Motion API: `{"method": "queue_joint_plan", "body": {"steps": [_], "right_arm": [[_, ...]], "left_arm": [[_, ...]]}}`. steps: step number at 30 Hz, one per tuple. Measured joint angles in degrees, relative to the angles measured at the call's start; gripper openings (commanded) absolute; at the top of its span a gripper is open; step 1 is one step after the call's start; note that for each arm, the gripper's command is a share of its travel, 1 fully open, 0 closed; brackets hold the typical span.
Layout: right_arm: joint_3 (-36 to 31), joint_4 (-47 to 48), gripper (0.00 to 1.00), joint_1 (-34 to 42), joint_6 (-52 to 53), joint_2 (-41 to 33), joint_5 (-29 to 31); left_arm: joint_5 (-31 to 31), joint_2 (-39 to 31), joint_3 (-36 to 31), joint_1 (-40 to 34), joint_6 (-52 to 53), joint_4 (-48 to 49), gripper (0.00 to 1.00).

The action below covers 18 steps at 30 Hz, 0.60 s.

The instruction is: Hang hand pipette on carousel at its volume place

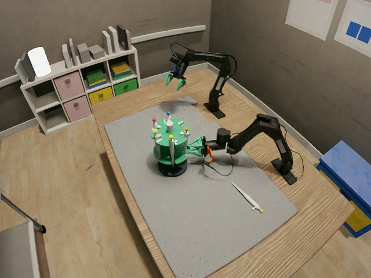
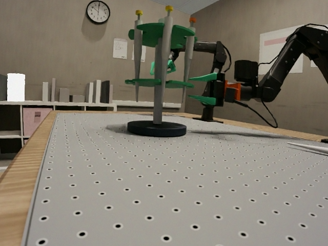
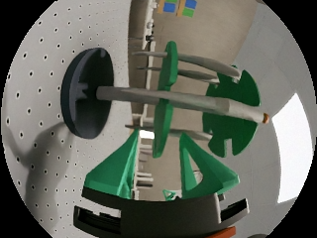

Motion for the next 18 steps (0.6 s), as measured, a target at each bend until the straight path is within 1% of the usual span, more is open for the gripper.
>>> {"method": "queue_joint_plan", "body": {"steps": [1,2,18], "right_arm": [[0.0,0.0,1.0,0.0,0.0,0.0,0.0],[0.0,0.0,1.0,0.0,0.0,0.0,0.0],[0.0,0.0,1.0,0.0,0.0,0.0,0.0]], "left_arm": [[0.0,0.0,0.0,0.0,0.0,0.0,0.49],[0.0,0.0,0.0,0.0,0.0,0.0,0.0],[0.0,-0.1,0.1,0.0,-0.1,0.3,0.0]]}}
